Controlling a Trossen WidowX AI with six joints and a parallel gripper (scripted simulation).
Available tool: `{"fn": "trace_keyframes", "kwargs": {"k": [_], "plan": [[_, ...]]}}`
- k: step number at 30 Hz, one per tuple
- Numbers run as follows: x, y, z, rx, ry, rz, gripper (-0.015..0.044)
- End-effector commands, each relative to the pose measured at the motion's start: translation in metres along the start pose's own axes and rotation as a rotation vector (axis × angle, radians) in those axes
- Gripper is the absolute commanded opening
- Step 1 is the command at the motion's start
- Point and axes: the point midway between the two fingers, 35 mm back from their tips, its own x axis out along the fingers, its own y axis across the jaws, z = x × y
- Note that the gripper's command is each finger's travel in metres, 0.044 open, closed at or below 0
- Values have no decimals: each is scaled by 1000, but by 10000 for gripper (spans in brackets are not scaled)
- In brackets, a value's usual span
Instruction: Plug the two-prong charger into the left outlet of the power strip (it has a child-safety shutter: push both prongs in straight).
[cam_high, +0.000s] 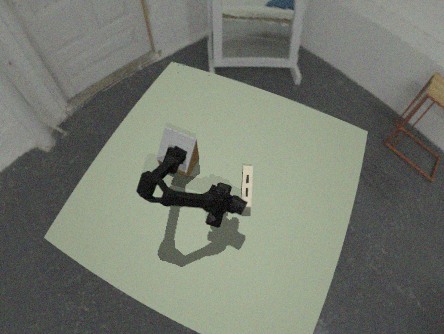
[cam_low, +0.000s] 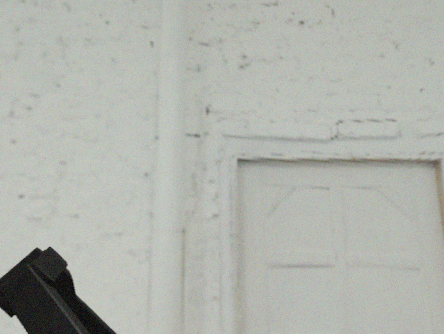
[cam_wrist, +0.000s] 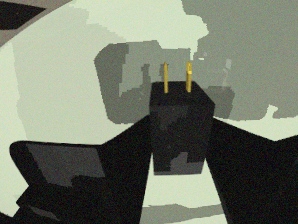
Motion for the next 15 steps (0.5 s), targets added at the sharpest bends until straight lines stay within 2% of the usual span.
{"fn": "trace_keyframes", "kwargs": {"k": [1, 10, 15], "plan": [[-14, -1, 1, 5, -8, -1, 0], [-49, 3, -4, -1, -4, -3, 0], [-50, 7, -5, -4, -4, -3, 0]]}}
